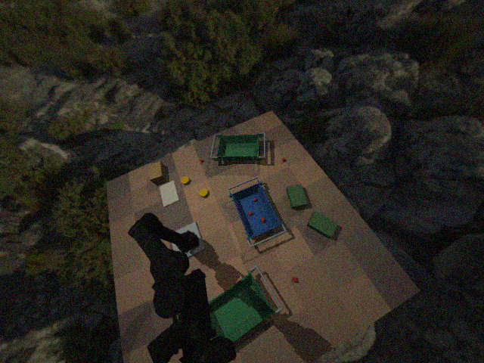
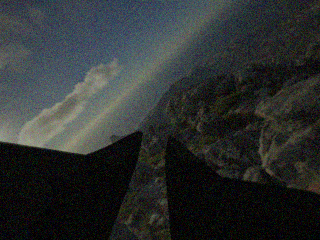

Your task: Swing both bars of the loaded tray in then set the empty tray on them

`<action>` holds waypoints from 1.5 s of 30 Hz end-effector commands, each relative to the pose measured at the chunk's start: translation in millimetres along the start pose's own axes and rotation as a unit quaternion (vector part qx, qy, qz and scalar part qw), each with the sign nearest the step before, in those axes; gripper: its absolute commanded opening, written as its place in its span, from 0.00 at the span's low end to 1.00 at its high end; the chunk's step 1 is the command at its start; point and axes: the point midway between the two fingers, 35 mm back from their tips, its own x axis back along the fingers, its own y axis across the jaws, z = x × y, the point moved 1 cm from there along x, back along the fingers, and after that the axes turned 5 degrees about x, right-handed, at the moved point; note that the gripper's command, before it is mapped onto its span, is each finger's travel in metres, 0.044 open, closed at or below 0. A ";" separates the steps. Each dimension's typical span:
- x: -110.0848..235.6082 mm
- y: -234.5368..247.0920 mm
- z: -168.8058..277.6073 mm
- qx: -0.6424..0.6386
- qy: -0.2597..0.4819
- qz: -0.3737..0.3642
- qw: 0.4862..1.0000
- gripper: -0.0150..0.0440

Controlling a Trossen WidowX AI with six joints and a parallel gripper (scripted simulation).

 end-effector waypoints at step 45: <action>526.3 -65.4 384.6 0.609 0.633 -0.351 0.323 0.41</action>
